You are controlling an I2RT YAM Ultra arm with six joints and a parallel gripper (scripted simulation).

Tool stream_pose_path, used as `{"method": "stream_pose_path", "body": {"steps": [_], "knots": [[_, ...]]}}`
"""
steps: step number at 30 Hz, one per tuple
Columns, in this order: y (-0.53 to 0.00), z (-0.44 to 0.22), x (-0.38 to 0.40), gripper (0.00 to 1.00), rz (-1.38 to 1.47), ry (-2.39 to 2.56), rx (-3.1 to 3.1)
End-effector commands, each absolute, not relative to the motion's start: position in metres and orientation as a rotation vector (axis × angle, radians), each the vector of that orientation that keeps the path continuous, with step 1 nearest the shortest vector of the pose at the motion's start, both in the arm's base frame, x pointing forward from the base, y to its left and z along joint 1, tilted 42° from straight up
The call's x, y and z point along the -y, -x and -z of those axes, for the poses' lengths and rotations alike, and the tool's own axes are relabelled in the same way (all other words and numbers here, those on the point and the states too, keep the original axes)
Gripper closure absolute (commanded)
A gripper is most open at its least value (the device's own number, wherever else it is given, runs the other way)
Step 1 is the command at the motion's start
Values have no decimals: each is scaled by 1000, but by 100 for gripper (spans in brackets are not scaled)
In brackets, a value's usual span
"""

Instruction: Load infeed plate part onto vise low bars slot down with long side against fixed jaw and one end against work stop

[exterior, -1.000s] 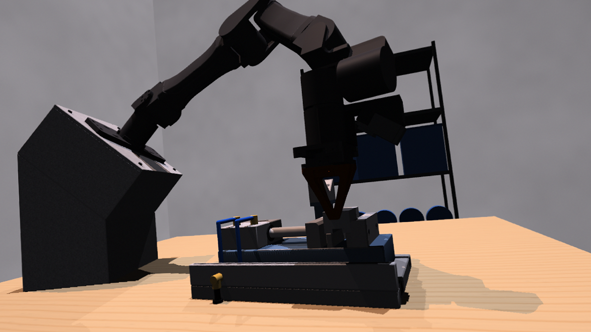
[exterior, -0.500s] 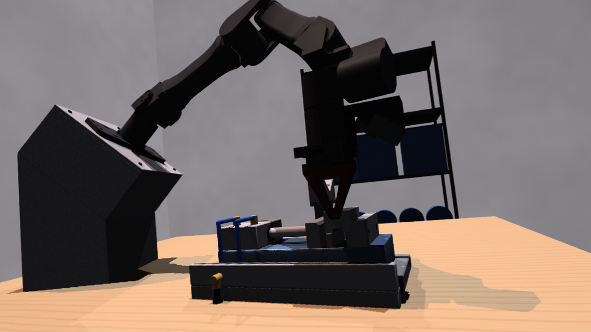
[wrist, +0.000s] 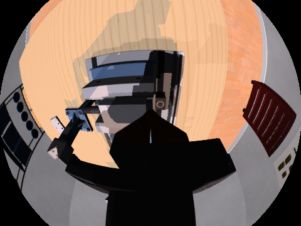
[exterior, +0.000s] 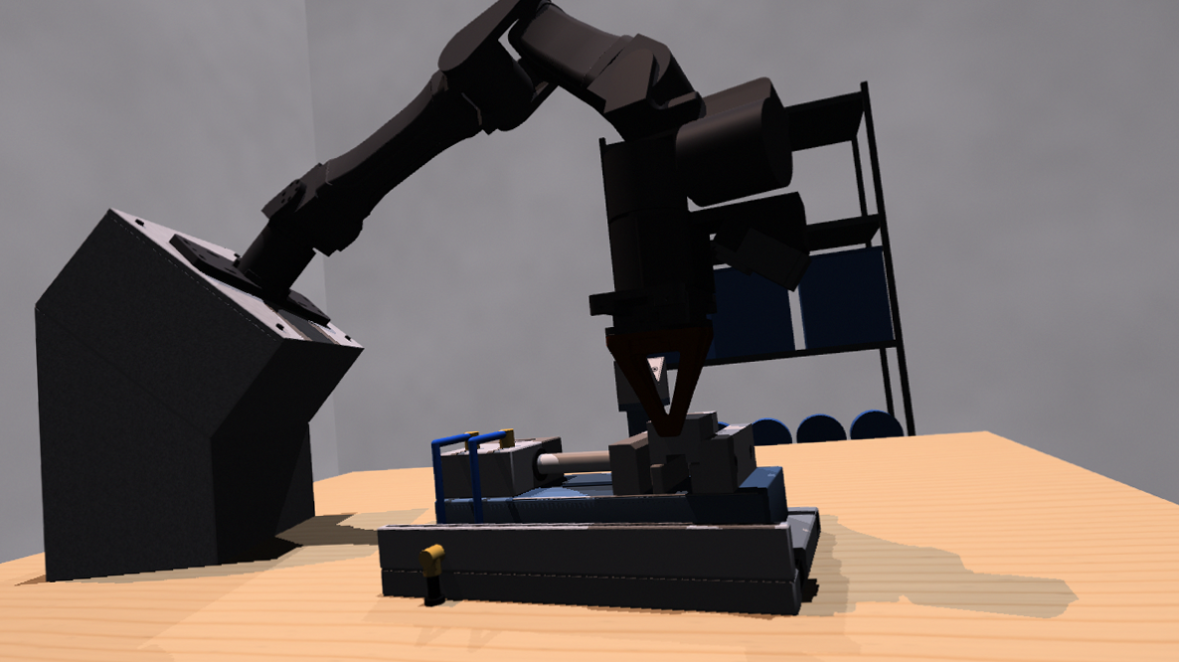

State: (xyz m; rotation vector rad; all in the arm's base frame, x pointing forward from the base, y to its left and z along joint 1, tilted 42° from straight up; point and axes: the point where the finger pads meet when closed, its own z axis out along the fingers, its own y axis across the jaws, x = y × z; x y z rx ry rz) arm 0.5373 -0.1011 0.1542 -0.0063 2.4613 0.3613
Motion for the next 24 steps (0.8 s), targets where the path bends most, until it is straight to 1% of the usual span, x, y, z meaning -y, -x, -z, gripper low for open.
{"method": "stream_pose_path", "body": {"steps": [1,6,22,23,24], "knots": [[-534,-170,97,100,-372,9,-2433],[-536,-177,99,100,-362,11,-2418],[-533,-170,95,100,-371,5,-2433],[-537,-184,96,100,-357,16,-2408],[-537,-183,95,100,-358,17,-2409]]}}
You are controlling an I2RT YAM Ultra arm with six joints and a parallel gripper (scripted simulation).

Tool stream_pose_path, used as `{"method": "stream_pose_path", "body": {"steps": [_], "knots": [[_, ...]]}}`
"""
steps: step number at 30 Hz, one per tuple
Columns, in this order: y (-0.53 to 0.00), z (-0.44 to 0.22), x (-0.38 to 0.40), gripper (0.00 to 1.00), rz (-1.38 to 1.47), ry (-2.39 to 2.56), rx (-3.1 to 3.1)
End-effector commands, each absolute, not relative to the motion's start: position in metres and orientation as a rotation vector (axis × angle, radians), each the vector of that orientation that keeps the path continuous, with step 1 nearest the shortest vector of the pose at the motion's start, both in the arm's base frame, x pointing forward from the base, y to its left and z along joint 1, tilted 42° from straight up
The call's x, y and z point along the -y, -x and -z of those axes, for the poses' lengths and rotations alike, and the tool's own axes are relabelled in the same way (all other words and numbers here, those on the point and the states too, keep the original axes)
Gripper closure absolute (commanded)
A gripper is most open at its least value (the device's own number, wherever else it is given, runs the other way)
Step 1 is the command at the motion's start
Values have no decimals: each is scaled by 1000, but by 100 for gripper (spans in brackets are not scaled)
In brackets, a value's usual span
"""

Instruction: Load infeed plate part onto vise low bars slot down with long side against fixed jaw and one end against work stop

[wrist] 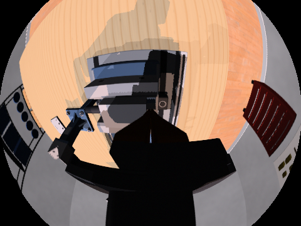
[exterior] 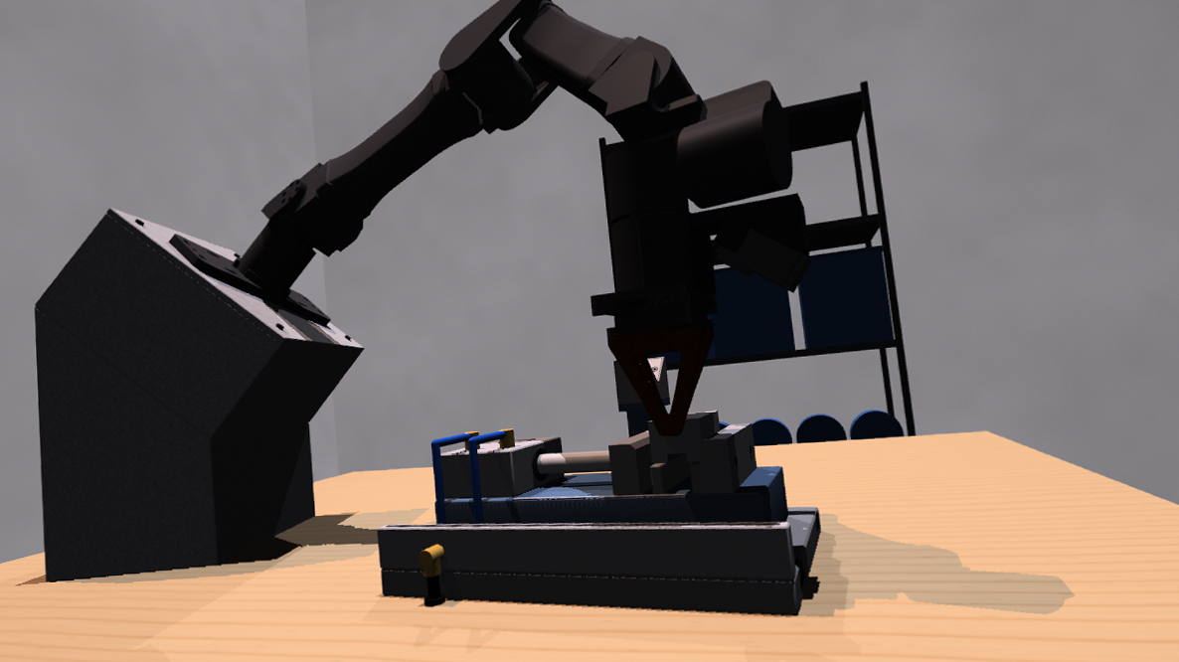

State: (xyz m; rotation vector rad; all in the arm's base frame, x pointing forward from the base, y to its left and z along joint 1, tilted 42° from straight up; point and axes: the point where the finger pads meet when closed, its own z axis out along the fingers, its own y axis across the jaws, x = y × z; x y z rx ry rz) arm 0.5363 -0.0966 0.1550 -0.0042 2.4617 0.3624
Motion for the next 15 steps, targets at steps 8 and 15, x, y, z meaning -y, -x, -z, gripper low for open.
{"method": "stream_pose_path", "body": {"steps": [8,15], "knots": [[-535,-175,90,100,-369,17,-2424],[-533,-172,90,100,-371,11,-2431]]}}
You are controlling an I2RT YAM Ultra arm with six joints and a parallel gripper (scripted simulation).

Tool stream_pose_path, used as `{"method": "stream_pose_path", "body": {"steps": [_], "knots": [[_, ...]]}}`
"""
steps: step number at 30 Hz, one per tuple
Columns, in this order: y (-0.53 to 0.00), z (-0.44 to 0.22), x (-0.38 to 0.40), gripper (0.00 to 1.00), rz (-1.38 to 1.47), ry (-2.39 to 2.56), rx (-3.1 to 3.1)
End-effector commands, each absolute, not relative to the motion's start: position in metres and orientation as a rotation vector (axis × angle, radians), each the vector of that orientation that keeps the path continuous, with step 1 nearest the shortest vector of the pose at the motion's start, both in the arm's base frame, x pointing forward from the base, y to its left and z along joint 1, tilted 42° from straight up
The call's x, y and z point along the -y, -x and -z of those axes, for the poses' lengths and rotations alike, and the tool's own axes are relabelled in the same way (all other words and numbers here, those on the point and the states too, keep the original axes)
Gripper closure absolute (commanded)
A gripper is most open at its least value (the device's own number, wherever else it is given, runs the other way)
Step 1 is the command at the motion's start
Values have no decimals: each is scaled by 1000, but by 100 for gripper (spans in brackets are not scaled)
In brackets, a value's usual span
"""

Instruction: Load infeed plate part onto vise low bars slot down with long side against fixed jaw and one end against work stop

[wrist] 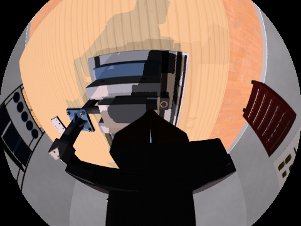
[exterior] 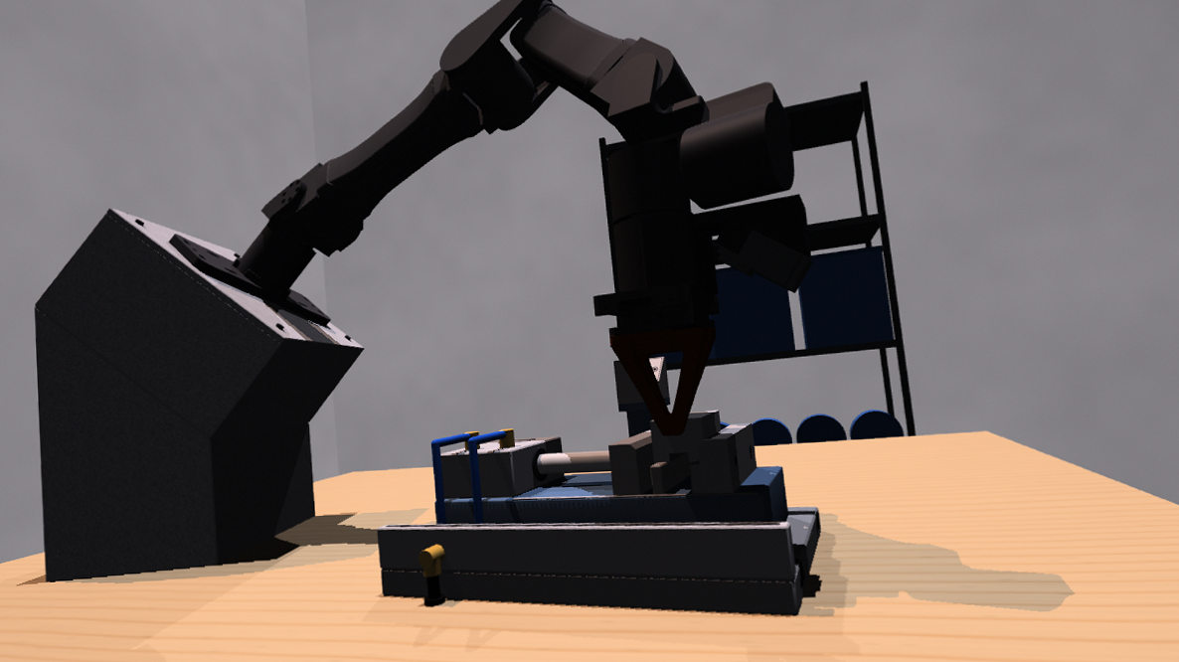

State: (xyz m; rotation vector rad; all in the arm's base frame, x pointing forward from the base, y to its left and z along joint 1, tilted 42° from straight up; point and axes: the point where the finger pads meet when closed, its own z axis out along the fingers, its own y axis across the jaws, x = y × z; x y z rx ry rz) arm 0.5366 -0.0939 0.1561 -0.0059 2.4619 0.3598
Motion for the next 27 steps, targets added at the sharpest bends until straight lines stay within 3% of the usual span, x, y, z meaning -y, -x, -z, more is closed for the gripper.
{"method": "stream_pose_path", "body": {"steps": [1,27], "knots": [[-532,-171,94,100,-368,2,-2432],[-533,-174,89,100,-369,11,-2429]]}}
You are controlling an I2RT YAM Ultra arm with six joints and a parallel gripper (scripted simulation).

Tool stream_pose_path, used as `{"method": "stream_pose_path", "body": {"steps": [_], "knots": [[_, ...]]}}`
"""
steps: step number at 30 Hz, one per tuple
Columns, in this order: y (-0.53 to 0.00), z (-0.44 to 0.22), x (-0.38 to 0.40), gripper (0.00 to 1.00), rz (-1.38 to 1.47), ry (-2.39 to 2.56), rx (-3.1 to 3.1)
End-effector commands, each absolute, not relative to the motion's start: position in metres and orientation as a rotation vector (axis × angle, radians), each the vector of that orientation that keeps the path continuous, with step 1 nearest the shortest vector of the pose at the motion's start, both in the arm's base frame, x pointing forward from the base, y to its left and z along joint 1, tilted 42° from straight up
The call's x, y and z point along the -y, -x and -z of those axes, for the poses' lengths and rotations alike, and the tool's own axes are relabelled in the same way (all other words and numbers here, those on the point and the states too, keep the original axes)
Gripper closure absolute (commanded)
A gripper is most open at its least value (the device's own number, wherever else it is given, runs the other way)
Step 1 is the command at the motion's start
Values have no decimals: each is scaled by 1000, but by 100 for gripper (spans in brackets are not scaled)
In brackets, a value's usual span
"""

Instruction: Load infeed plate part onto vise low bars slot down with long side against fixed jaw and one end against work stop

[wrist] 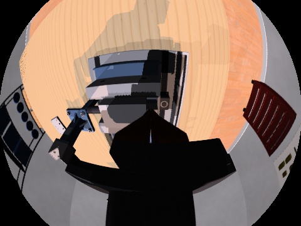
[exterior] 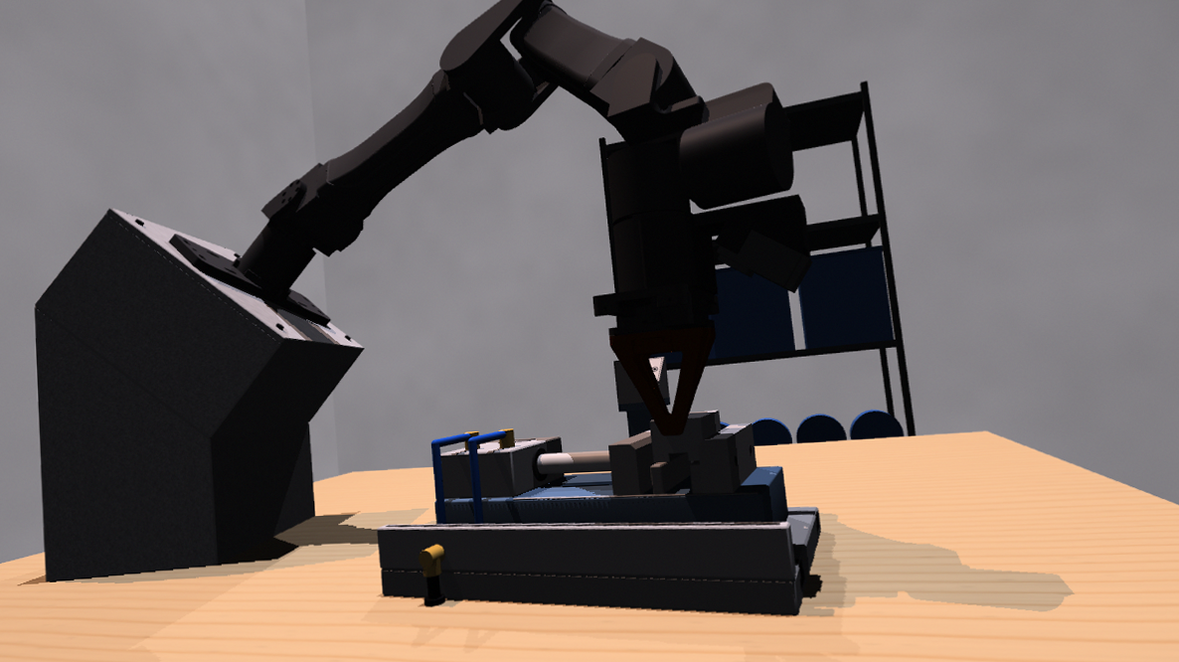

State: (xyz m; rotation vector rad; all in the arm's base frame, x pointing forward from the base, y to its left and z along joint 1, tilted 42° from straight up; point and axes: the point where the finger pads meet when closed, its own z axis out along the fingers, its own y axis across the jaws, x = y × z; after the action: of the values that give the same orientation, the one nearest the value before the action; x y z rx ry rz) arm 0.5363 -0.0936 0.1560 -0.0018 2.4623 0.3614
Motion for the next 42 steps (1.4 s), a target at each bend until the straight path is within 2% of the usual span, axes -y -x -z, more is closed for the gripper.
{"method": "stream_pose_path", "body": {"steps": [1,42], "knots": [[-533,-174,89,100,-369,11,-2429],[-536,-178,103,100,-354,11,-2419]]}}
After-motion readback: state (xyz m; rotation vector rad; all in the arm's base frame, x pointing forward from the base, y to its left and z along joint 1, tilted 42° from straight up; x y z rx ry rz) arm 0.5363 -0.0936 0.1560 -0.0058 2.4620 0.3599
